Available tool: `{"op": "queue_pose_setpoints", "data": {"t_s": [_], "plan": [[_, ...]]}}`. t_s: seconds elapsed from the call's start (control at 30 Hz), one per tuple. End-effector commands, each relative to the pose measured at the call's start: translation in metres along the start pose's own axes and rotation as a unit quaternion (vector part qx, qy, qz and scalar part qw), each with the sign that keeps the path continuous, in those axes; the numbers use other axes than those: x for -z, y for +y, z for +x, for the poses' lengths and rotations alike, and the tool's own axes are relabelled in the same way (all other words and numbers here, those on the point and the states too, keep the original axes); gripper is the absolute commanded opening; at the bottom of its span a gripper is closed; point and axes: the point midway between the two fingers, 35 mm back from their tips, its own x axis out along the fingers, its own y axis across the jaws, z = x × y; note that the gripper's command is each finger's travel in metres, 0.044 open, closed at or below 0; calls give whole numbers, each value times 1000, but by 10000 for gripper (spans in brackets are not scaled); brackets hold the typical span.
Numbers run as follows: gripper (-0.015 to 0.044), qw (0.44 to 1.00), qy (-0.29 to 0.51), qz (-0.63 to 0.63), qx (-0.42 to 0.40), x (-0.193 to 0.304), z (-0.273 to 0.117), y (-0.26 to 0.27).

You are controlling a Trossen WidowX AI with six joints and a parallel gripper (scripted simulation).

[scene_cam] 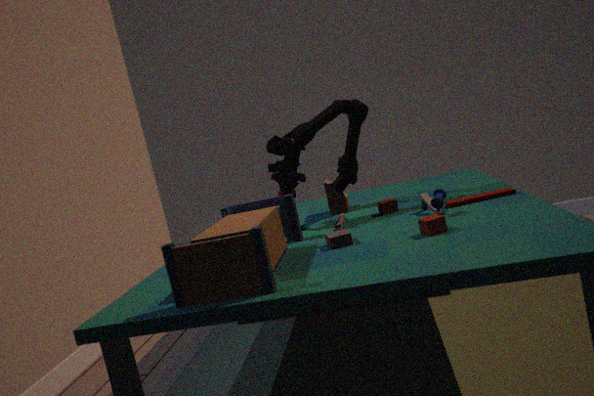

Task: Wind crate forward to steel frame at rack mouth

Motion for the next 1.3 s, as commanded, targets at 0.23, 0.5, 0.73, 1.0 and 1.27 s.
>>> {"op": "queue_pose_setpoints", "data": {"t_s": [0.23, 0.5, 0.73, 1.0, 1.27], "plan": [[0, 1000, 11, 3, 3, 20, -5, -10], [0, 1000, 11, 4, 3, 29, -10, -18], [0, 1000, 11, 4, 4, 37, -14, -26], [0, 1000, 11, 4, 4, 44, -17, -36], [0, 1000, 11, 4, 5, 50, -20, -47]]}}
